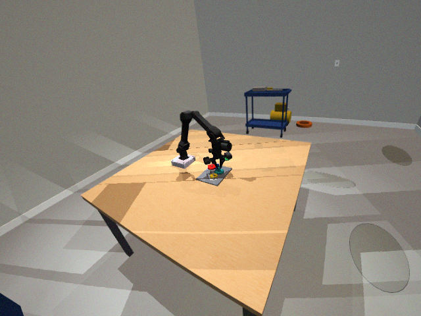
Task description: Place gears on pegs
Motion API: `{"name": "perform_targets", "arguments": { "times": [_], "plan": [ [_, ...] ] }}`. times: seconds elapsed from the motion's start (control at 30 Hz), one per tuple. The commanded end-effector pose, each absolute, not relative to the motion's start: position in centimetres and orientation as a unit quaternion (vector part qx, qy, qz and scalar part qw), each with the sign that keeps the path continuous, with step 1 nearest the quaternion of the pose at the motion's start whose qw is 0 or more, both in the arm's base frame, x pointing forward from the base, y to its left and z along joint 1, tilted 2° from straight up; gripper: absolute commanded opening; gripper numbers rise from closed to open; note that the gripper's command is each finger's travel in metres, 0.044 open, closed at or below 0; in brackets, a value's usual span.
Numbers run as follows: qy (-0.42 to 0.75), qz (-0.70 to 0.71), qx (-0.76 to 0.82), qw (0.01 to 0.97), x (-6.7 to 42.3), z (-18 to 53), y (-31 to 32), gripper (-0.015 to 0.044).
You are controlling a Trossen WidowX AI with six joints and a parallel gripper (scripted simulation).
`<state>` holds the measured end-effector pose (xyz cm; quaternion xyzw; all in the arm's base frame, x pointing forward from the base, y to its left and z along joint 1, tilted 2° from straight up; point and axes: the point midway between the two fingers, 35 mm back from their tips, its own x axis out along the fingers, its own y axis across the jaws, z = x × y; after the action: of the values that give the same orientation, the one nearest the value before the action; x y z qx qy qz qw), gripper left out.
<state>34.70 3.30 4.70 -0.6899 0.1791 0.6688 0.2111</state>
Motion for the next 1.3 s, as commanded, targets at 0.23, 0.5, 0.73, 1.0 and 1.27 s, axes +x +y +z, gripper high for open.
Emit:
{"name": "perform_targets", "arguments": {
  "times": [0.23,0.5,0.73,1.0,1.27],
  "plan": [
    [0.161,0.674,-0.695,0.195,34.8,4.4,3.3,0.0],
    [0.197,0.664,-0.683,0.231,34.7,4.8,3.2,0.014],
    [0.205,0.662,-0.681,0.239,34.7,8.1,3.1,0.014],
    [0.205,0.663,-0.679,0.237,34.3,11.0,3.0,0.0219],
    [0.205,0.664,-0.679,0.237,33.9,13.5,2.9,0.0429]
  ]
}}
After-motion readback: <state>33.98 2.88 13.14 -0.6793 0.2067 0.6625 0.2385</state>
